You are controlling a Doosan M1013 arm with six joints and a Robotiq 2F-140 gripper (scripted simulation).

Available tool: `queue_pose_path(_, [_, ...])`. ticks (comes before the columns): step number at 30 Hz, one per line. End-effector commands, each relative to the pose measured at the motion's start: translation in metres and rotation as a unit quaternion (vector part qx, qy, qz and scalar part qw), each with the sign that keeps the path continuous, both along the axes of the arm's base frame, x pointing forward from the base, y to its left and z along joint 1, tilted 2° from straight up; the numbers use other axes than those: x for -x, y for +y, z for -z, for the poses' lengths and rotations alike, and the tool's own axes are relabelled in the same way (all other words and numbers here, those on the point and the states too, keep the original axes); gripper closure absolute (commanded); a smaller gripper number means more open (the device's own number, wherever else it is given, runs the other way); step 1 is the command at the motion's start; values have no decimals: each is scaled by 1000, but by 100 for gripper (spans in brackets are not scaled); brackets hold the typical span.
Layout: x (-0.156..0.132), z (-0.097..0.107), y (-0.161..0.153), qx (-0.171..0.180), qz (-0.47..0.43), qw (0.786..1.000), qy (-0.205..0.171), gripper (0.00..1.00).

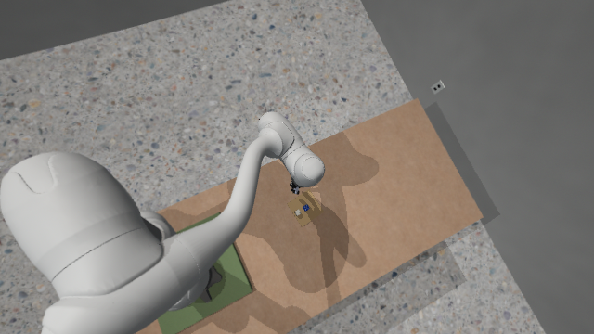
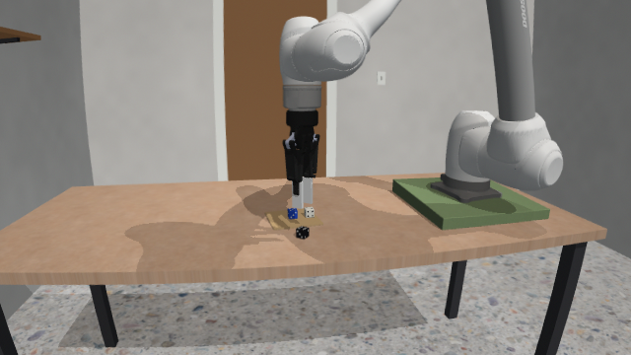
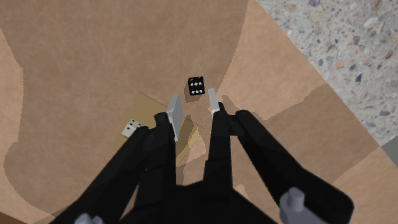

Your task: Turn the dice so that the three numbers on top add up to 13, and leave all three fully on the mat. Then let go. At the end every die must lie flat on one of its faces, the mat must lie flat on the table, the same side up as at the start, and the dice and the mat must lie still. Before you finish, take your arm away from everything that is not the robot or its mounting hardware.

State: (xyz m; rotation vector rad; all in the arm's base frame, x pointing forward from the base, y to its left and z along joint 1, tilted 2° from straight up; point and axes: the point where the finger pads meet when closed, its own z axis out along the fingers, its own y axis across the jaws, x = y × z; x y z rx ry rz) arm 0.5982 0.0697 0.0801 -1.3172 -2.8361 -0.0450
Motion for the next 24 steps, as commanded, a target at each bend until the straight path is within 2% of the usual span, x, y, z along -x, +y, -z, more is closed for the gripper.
queue_pose_path(1, [0, 0, 0, 0, 0, 1000, 0, 75])
queue_pose_path(15, [0, 8, 0, 0, 0, 1000, 0, 75])
queue_pose_path(24, [0, 20, 1, 0, 0, 1000, 0, 75])
